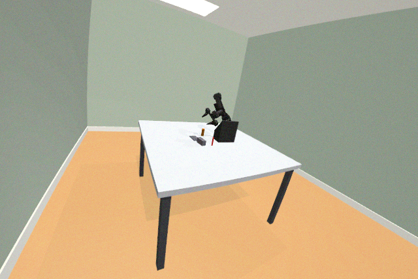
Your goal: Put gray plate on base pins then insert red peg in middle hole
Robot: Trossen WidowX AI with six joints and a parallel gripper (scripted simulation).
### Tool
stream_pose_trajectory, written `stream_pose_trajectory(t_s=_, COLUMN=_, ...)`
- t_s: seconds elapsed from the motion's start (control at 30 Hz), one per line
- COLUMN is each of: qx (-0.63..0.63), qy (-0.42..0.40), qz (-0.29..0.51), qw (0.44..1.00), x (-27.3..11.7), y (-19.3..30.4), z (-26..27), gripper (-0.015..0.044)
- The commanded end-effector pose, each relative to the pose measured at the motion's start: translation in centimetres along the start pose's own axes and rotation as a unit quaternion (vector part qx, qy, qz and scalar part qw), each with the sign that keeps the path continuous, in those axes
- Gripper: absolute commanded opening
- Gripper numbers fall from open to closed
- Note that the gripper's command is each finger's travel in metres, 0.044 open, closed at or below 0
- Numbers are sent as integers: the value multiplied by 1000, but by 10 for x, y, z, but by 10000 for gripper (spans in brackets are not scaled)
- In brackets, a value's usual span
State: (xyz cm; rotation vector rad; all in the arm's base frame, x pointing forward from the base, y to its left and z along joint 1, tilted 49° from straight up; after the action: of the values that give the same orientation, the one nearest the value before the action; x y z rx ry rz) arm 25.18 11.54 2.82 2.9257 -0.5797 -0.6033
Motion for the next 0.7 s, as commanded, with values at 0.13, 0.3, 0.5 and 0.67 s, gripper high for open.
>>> stream_pose_trajectory(t_s=0.13, qx=80, qy=-32, qz=14, qw=996, x=13, y=-11, z=4, gripper=440)
stream_pose_trajectory(t_s=0.3, qx=243, qy=-88, qz=66, qw=964, x=38, y=-29, z=11, gripper=440)
stream_pose_trajectory(t_s=0.5, qx=426, qy=-122, qz=164, qw=881, x=62, y=-43, z=15, gripper=440)
stream_pose_trajectory(t_s=0.67, qx=558, qy=-113, qz=262, qw=779, x=79, y=-49, z=15, gripper=440)
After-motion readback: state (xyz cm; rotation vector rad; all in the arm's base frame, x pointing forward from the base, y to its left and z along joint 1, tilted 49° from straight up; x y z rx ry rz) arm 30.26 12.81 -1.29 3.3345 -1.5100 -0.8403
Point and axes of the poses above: the point midway between the two fingers, 35 mm back from their tips, its own x axis out along the fingers, its own z axis across the jaws, y = z × x, the point moved 8 cm from there along -x, back along the fingers, and after that the axes turned 4 degrees about -x, right-handed, at the moved point
